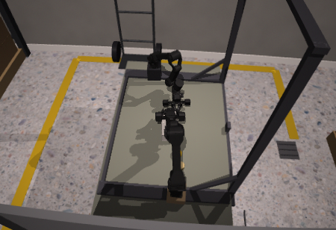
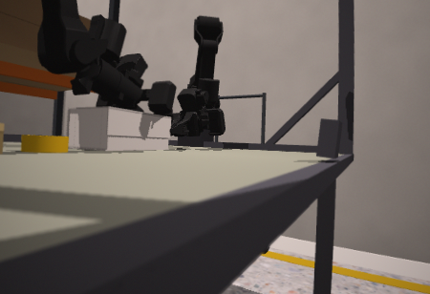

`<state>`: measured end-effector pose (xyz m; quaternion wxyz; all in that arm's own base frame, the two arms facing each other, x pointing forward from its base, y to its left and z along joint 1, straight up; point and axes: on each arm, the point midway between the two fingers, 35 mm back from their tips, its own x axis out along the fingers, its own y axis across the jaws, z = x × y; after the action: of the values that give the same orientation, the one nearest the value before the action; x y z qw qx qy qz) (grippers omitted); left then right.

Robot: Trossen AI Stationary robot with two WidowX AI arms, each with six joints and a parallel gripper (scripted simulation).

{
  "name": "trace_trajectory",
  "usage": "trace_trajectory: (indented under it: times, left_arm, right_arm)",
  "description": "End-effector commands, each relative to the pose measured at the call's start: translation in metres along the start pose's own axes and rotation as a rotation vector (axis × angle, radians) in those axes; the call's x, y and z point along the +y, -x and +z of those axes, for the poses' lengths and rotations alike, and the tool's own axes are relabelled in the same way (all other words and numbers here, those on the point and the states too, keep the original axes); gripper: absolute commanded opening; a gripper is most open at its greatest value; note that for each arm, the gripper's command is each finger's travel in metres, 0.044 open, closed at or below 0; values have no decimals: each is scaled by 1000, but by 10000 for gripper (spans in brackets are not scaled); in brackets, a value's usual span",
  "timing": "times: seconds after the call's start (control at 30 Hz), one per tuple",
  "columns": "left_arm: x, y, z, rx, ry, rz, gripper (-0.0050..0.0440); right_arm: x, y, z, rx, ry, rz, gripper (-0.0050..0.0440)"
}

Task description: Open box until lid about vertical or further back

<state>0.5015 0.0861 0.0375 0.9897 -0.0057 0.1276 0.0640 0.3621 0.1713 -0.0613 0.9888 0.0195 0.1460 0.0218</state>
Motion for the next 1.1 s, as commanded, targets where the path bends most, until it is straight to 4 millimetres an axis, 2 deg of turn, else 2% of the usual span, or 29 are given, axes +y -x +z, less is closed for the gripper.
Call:
trace_trajectory:
  times: [0.0, 0.5, 0.57, 0.77, 0.8, 1.07]
  left_arm:
    - [0, 0, -23, 65, 3, -2, 396]
    - [0, 0, -23, 65, 3, -2, 396]
    - [-1, 0, -31, 80, 4, -2, 396]
    - [-1, 0, -32, 80, 4, -2, 396]
    - [-1, 0, -25, 65, 3, -2, 396]
    - [-1, 0, -25, 65, 3, -2, 396]
  right_arm:
    - [2, -1, 8, -16, -11, 4, 6]
    - [24, 1, 11, -28, -31, 16, 6]
    - [21, 2, 10, -23, -68, 22, 6]
    - [10, 0, 4, -6, -226, 29, 6]
    - [10, 1, 3, -4, -247, 32, 6]
    - [14, 0, 13, -4, -394, 76, 6]
